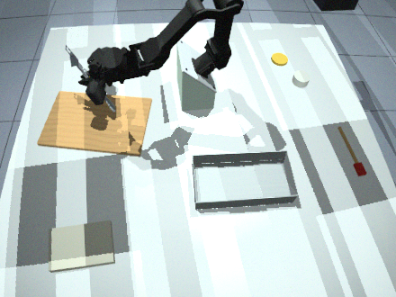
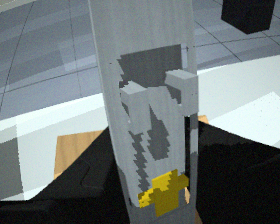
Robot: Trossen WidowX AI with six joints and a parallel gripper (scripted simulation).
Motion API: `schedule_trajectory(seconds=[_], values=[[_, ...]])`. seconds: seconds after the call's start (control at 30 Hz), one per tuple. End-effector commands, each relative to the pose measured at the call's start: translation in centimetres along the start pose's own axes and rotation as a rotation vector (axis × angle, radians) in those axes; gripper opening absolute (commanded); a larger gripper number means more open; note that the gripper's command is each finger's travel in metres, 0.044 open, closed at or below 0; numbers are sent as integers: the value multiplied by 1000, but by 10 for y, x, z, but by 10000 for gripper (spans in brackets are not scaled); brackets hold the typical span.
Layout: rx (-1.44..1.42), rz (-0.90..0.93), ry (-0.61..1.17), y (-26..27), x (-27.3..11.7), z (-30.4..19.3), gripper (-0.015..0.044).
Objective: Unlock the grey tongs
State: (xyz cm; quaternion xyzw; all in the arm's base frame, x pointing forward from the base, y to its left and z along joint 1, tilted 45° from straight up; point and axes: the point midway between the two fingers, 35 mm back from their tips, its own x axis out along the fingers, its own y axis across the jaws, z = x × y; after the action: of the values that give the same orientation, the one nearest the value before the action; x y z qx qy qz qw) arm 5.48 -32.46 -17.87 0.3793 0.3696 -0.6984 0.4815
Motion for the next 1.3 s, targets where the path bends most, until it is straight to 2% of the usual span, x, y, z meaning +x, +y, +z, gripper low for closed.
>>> schedule_trajectory(seconds=[0.0, 0.93, 1.27], values=[[11, 1, -18, 1, -2, 5, -150], [11, 1, -15, 1, -2, 5, -150], [-13, -10, 87, 5, 16, 3, -150]])
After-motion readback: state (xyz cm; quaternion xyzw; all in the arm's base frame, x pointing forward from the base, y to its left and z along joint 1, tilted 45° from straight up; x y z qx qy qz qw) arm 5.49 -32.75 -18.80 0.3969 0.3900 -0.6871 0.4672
